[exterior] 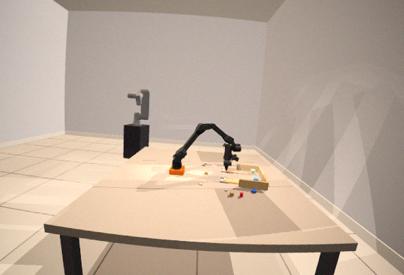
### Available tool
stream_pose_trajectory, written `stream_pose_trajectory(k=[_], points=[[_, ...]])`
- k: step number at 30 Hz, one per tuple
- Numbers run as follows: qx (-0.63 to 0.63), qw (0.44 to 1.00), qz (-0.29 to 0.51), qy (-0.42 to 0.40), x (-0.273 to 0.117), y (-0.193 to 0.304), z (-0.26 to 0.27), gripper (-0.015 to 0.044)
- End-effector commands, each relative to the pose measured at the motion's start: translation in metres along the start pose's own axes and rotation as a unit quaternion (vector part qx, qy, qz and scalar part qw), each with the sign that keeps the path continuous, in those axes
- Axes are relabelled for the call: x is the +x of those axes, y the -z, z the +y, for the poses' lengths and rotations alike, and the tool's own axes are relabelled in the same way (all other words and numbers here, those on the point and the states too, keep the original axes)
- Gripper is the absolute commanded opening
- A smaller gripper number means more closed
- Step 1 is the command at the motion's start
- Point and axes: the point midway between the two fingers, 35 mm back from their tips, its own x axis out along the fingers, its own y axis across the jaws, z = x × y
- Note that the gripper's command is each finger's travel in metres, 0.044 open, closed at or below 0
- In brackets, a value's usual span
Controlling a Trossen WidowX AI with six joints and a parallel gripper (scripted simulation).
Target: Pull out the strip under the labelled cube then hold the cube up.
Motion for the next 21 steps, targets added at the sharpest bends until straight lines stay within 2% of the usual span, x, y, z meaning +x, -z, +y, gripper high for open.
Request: stream_pose_trajectory(k=[1, 21], points=[[0.001, 1.000, -0.001, -0.002, 0.002, 0.000, 0.001, 0.0000], [0.001, 1.000, 0.000, -0.002, 0.003, 0.031, 0.001, 0.0000]])
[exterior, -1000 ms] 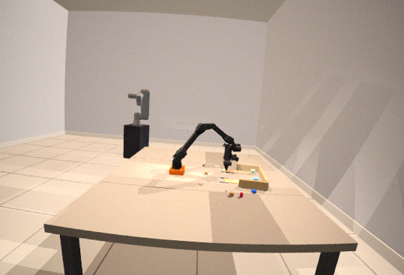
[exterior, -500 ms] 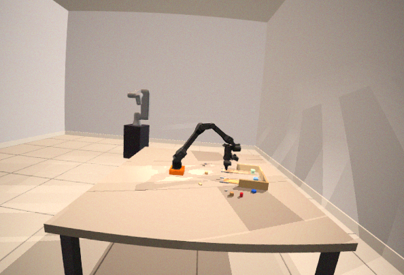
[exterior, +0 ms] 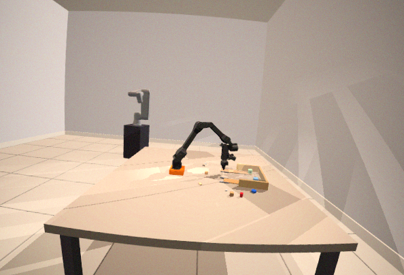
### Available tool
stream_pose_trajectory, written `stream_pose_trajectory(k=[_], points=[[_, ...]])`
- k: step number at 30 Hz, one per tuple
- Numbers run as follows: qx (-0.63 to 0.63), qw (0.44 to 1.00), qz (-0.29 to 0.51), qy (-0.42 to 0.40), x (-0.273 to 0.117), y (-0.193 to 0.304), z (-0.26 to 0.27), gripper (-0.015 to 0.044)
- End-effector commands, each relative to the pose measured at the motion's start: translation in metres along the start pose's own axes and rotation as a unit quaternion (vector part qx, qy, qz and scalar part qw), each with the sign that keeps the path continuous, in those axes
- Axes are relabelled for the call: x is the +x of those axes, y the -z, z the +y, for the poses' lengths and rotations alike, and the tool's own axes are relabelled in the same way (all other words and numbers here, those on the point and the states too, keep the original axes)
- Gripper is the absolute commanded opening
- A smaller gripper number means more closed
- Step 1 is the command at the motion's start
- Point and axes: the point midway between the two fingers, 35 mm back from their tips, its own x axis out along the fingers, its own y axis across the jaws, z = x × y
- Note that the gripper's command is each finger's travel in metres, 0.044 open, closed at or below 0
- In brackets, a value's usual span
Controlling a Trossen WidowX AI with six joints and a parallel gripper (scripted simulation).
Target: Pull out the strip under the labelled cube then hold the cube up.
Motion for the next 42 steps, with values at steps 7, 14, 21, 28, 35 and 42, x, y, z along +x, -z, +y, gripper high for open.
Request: stream_pose_trajectory(k=[7, 14, 21, 28, 35, 42], points=[[0.000, 1.000, 0.007, 0.001, 0.004, 0.019, 0.000, 0.0000], [0.000, 1.000, 0.008, 0.001, 0.004, 0.030, 0.001, 0.0000], [0.000, 1.000, 0.008, 0.001, 0.005, 0.041, 0.001, 0.0000], [0.000, 1.000, 0.009, 0.001, 0.005, 0.052, 0.002, 0.0000], [0.000, 1.000, 0.009, 0.001, 0.005, 0.063, 0.002, 0.0000], [0.000, 1.000, 0.009, 0.001, 0.005, 0.073, 0.002, 0.0000]])
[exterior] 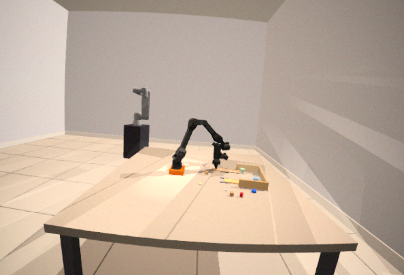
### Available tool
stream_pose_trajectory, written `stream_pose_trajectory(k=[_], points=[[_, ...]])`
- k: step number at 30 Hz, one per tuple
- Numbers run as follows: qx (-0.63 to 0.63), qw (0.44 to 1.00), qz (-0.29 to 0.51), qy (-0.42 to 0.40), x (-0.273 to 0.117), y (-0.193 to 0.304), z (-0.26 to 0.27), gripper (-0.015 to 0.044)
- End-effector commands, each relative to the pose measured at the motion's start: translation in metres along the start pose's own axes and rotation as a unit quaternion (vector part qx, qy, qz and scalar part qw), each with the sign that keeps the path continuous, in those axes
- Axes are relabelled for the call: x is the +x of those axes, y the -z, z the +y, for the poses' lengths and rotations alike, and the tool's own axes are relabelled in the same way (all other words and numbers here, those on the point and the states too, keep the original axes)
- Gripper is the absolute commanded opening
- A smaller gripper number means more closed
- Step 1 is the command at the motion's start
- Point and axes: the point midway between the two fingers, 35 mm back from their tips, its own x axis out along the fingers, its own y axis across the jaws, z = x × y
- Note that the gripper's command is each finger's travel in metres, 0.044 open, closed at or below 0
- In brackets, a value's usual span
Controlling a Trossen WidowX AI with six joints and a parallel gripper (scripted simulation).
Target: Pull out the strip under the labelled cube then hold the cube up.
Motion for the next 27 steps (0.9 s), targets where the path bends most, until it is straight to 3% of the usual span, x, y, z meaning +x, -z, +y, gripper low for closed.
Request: stream_pose_trajectory(k=[1, 27], points=[[-0.001, 1.000, 0.010, 0.002, 0.004, 0.012, -0.001, 0.0000], [-0.001, 1.000, 0.012, 0.002, 0.004, 0.052, 0.001, 0.0000]])
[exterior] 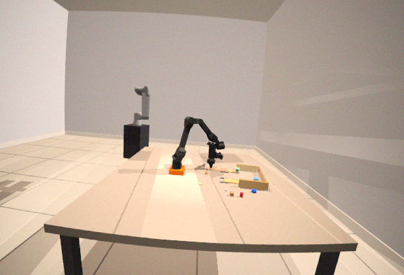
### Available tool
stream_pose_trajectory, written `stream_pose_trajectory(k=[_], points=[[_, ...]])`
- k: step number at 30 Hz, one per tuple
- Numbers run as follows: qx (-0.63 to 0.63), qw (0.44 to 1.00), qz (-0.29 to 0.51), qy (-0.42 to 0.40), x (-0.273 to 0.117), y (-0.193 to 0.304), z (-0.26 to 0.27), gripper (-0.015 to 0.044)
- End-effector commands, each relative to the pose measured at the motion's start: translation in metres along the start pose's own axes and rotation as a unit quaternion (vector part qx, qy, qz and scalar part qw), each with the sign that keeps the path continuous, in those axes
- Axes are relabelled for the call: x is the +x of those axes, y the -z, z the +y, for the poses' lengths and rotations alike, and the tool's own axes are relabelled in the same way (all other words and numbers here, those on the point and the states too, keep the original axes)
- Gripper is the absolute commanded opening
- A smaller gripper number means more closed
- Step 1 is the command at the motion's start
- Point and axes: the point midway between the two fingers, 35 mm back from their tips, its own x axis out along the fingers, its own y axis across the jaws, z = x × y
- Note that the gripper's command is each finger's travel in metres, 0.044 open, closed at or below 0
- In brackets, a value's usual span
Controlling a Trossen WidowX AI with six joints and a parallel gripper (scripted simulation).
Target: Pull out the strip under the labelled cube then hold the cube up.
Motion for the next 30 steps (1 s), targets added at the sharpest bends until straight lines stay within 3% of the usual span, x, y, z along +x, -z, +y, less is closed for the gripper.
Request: stream_pose_trajectory(k=[1, 30], points=[[-0.001, 1.000, 0.011, 0.003, 0.004, 0.013, -0.001, 0.0000], [-0.001, 1.000, 0.013, 0.003, 0.004, 0.058, 0.001, 0.0000]])
